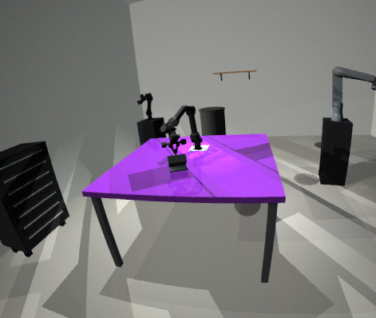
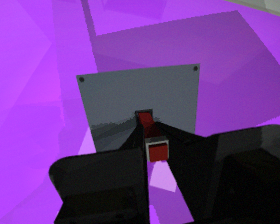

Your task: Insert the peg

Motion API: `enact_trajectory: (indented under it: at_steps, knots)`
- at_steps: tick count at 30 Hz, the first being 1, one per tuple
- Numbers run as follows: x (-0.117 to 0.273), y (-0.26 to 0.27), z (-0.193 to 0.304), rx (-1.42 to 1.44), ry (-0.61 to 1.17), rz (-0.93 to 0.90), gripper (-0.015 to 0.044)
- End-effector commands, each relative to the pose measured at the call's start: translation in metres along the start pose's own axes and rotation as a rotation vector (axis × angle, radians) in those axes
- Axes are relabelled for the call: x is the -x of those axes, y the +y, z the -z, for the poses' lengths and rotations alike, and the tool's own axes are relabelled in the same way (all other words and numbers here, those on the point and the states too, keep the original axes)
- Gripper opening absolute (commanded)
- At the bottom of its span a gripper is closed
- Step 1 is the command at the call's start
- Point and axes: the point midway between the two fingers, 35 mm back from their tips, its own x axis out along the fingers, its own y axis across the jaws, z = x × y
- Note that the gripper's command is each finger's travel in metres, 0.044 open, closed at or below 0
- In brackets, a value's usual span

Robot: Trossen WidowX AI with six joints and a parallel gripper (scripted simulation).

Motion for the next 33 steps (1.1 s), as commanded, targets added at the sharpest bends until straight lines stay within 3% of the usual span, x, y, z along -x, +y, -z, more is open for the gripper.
enact_trajectory:
  at_steps: [1,24,33]
  knots:
    - [-0.0031,-0.0004,-0.0001,-0.005,0.000,0.003,0.0000]
    - [-0.0075,0.0000,0.0000,0.000,0.000,0.000,0.0000]
    - [-0.0075,0.0000,0.0000,0.000,0.000,0.000,0.0236]
